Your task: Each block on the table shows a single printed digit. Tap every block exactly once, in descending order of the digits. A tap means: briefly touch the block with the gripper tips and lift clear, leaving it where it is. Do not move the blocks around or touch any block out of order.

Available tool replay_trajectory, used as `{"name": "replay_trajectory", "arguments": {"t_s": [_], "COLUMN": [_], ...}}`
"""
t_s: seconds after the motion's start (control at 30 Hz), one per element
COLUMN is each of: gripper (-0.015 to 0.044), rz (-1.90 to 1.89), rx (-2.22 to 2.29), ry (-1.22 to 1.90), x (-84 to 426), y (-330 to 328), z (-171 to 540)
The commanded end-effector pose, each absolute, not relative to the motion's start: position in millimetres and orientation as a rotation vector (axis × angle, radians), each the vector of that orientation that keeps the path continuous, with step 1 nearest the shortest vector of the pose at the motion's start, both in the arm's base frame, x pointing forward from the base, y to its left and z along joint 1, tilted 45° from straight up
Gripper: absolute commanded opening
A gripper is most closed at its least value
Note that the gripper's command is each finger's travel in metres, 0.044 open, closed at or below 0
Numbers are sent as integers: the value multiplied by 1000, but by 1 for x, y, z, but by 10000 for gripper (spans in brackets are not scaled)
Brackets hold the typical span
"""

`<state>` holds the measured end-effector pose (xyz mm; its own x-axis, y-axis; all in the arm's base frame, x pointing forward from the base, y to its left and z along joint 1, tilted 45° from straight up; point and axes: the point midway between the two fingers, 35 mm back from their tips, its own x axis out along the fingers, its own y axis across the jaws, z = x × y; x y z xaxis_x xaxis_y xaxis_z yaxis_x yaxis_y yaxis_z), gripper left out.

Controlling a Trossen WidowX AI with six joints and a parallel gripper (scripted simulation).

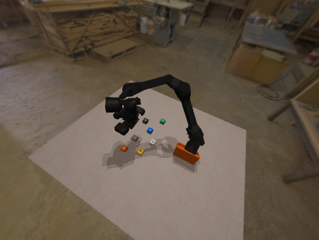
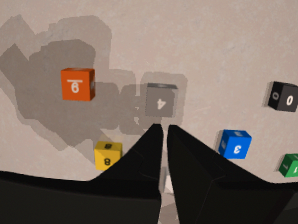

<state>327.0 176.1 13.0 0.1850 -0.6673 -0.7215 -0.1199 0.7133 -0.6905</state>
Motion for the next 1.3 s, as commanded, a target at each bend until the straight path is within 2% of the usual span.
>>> {"name": "replay_trajectory", "arguments": {"t_s": [0.0,0.87,1.27], "gripper": [20,20,20], "rz": [-455,-458,-457], "rx": [-729,-731,-730], "ry": [1367,1366,1367], "x": [335,341,336], "y": [140,106,126], "z": [-17,-51,-30]}}
